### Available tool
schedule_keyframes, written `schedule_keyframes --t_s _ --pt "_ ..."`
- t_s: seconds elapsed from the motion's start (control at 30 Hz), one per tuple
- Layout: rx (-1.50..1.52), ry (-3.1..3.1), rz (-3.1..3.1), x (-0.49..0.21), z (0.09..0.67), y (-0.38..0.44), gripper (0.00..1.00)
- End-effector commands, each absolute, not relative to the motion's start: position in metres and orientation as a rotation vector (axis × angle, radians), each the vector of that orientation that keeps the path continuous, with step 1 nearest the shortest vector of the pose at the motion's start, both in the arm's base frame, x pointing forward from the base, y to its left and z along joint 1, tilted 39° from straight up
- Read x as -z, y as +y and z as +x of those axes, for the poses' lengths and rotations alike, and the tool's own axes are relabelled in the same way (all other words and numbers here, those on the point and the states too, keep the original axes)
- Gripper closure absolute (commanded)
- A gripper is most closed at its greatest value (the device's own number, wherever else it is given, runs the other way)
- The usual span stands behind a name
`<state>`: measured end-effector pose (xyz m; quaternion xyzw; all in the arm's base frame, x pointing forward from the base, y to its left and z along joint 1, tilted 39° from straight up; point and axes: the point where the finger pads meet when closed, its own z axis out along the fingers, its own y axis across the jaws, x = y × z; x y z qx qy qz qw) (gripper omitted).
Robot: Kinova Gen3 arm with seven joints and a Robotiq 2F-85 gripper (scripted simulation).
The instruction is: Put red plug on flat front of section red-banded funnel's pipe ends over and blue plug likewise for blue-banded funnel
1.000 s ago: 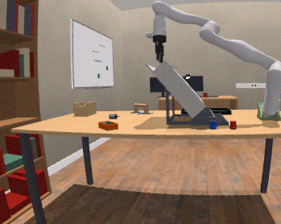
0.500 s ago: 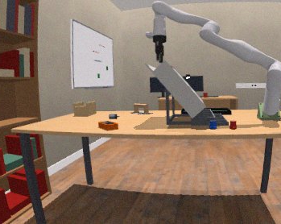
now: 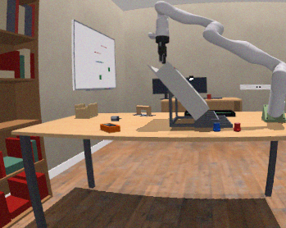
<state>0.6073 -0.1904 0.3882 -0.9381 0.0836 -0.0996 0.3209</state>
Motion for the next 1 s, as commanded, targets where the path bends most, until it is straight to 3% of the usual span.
schedule_keyframes --t_s 0.0,0.13,0.97 --pt "0.264 0.220 -2.465 -0.389 0.607 -0.191 0.00" --pt "0.264 0.220 -2.465 -0.413 0.602 -0.210 0.00" --pt "0.208 0.200 -2.465 -0.413 0.602 -0.209 0.00"
